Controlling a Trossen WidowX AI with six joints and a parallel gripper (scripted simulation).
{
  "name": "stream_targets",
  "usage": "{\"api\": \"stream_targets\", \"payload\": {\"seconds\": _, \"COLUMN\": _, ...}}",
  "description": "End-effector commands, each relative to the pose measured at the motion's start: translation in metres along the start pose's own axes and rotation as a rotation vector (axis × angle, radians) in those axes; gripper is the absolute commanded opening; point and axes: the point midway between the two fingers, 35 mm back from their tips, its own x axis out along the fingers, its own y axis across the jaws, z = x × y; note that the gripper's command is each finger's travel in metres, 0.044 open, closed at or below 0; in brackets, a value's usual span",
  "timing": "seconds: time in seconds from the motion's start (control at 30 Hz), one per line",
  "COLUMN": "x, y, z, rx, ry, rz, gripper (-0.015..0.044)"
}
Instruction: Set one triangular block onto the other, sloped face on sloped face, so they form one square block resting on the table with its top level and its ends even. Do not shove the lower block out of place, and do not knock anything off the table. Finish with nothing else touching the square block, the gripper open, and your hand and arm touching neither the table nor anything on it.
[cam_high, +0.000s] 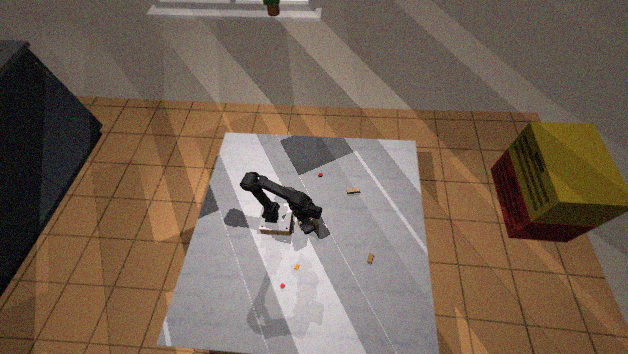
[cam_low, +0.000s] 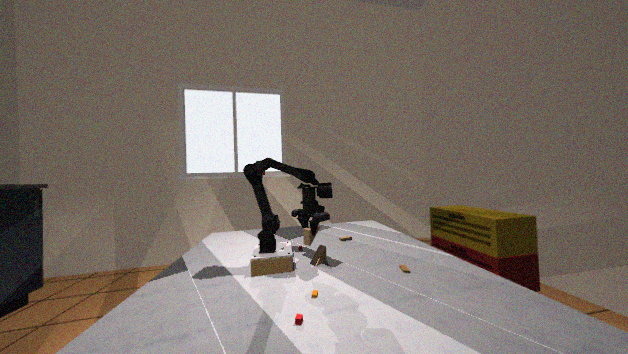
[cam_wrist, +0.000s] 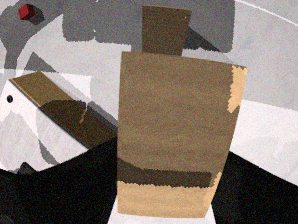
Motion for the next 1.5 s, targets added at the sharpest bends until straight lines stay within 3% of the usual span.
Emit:
{"api": "stream_targets", "payload": {"seconds": 0.0, "x": 0.017, "y": 0.002, "z": 0.005, "rx": 0.004, "ry": 0.002, "rz": 0.004, "gripper": 0.0}}
{"api": "stream_targets", "payload": {"seconds": 0.67, "x": 0.074, "y": 0.005, "z": 0.025, "rx": 0.005, "ry": -0.001, "rz": 0.002, "gripper": 0.0}}
{"api": "stream_targets", "payload": {"seconds": 1.47, "x": 0.075, "y": 0.004, "z": 0.026, "rx": 0.012, "ry": 0.004, "rz": -0.003, "gripper": 0.0}}
